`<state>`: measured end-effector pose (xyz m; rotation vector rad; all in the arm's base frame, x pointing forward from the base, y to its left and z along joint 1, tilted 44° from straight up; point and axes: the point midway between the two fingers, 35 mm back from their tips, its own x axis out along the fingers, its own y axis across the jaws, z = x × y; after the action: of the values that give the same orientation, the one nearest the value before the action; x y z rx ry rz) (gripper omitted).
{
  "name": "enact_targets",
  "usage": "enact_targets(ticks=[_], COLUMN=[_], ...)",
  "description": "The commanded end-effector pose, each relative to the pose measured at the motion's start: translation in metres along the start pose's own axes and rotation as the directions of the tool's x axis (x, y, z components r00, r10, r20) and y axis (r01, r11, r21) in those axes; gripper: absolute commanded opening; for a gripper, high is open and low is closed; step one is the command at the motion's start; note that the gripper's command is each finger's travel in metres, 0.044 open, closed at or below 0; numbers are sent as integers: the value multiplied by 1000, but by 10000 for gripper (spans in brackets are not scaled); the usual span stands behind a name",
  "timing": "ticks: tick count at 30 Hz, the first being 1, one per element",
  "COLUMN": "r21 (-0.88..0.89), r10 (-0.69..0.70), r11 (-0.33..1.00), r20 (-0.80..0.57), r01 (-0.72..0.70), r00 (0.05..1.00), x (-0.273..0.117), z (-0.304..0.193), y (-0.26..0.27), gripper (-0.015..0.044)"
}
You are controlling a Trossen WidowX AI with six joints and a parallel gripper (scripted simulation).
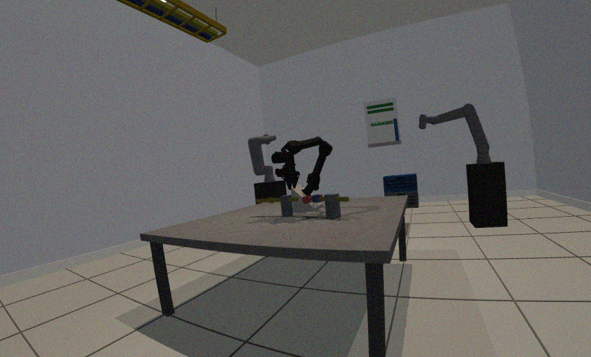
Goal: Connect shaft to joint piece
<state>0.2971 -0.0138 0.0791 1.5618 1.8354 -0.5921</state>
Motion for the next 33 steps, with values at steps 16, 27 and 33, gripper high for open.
enact_targets(ticks=[16, 27, 33], r21=[18, 18, 18], r10=[4, 4, 4], r11=[1000, 1000, 1000], r20=[-4, -3, -6], r01=[-3, -4, -4], r00=[1000, 1000, 1000], x=[77, 80, 80], z=[-1, -31, -63], y=[2, 4, 3], gripper=[440, 440, 440])
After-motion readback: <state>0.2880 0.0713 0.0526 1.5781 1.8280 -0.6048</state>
